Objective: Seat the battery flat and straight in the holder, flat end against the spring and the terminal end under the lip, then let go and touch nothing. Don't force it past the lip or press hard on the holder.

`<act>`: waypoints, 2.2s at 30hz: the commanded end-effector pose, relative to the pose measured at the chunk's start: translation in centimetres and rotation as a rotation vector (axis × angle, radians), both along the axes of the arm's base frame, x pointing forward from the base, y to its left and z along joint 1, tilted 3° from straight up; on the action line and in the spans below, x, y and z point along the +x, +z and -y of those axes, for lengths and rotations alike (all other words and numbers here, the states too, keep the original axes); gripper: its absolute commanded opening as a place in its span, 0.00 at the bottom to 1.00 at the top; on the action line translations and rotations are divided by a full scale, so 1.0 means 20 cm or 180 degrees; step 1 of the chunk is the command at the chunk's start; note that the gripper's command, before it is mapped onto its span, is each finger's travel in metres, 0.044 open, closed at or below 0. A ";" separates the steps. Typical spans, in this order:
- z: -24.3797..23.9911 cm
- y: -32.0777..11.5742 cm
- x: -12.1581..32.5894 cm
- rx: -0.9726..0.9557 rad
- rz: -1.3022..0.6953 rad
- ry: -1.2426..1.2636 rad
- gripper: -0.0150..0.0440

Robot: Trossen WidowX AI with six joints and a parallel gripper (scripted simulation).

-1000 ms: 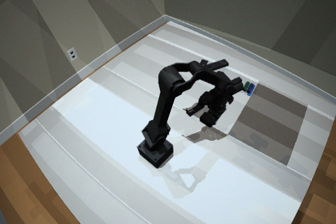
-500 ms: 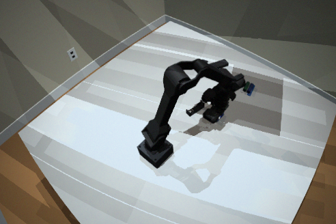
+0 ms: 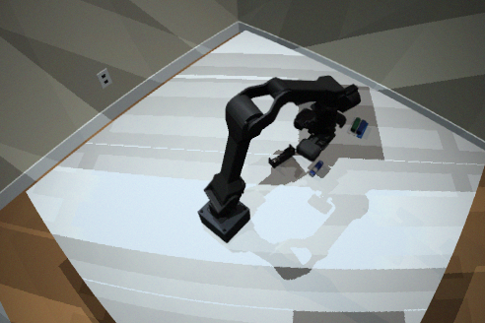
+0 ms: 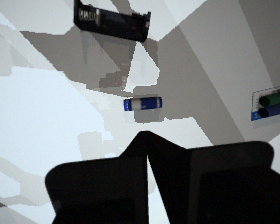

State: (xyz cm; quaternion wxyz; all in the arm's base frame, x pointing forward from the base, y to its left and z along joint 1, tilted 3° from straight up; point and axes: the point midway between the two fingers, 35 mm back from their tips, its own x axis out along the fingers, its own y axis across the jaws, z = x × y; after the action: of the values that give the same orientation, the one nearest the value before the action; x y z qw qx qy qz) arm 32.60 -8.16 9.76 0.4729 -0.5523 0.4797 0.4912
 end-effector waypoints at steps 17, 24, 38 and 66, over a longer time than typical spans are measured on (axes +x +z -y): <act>0.00 -0.15 0.05 0.0123 0.0120 -0.2343 0.63; 0.01 -0.29 0.08 0.0225 0.0260 -0.4536 0.63; 0.01 -0.33 0.09 0.0246 0.0291 -0.5002 0.63; 0.02 -0.54 0.10 0.0245 0.0290 -0.5001 0.63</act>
State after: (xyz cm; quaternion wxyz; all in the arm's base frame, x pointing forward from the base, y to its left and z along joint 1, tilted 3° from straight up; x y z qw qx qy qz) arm 34.87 -8.60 -0.14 0.7254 -0.0541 0.6861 0.0063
